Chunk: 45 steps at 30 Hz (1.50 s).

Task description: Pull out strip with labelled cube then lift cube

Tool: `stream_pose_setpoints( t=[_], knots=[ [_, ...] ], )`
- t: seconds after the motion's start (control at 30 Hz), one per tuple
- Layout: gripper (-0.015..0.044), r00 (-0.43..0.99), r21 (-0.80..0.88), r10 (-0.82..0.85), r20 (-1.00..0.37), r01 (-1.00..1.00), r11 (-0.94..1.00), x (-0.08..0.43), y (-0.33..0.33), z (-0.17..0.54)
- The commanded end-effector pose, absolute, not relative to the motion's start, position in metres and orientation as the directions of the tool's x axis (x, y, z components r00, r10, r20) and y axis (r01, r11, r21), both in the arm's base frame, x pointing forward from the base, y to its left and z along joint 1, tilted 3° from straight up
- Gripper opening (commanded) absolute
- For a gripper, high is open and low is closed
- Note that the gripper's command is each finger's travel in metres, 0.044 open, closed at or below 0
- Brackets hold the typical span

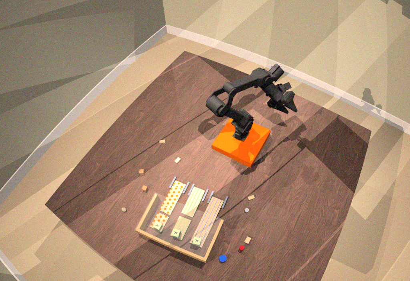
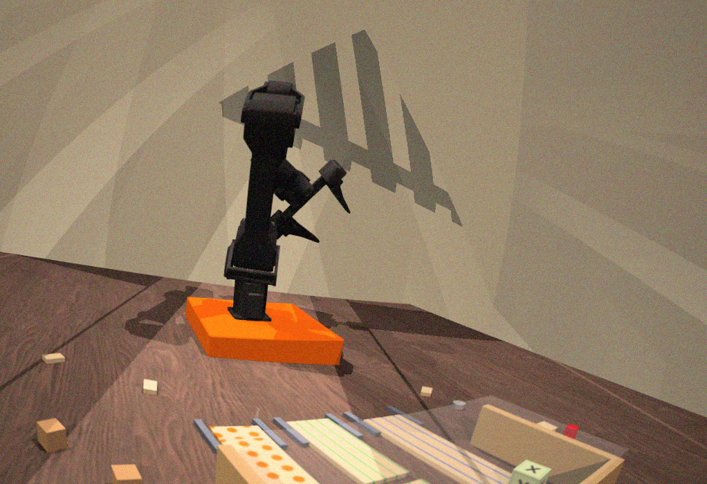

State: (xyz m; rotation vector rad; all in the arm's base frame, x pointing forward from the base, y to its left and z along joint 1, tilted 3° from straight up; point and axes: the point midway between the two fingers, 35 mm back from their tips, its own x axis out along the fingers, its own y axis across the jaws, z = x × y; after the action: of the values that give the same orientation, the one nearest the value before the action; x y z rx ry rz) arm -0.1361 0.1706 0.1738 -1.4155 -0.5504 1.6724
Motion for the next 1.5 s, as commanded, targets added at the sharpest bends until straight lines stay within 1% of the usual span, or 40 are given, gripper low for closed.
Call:
stream_pose_setpoints(
  t=[0.0,0.13,0.37,0.6,0.83,1.0,1.13,1.3,1.47],
  knots=[
    [0.0400,0.009,-0.778,0.821,-0.571,-0.324,-0.538,-0.136,0.171,0.174],
    [0.0400,0.070,-0.768,0.810,-0.582,-0.373,-0.520,-0.121,0.183,0.172],
    [0.0400,0.227,-0.722,0.754,-0.616,-0.547,-0.424,-0.076,0.211,0.167],
    [0.0400,0.369,-0.635,0.669,-0.645,-0.746,-0.201,-0.017,0.234,0.164],
    [0.0400,0.480,-0.543,0.574,-0.663,-0.837,0.072,0.049,0.239,0.164],
    [0.0400,0.549,-0.475,0.505,-0.667,-0.834,0.280,0.098,0.231,0.166],
    [0.0400,0.600,-0.414,0.447,-0.664,-0.792,0.448,0.137,0.219,0.167],
    [0.0400,0.661,-0.337,0.370,-0.653,-0.691,0.640,0.183,0.195,0.169],
    [0.0400,0.719,-0.260,0.285,-0.634,-0.545,0.797,0.226,0.160,0.173]
  ],
)
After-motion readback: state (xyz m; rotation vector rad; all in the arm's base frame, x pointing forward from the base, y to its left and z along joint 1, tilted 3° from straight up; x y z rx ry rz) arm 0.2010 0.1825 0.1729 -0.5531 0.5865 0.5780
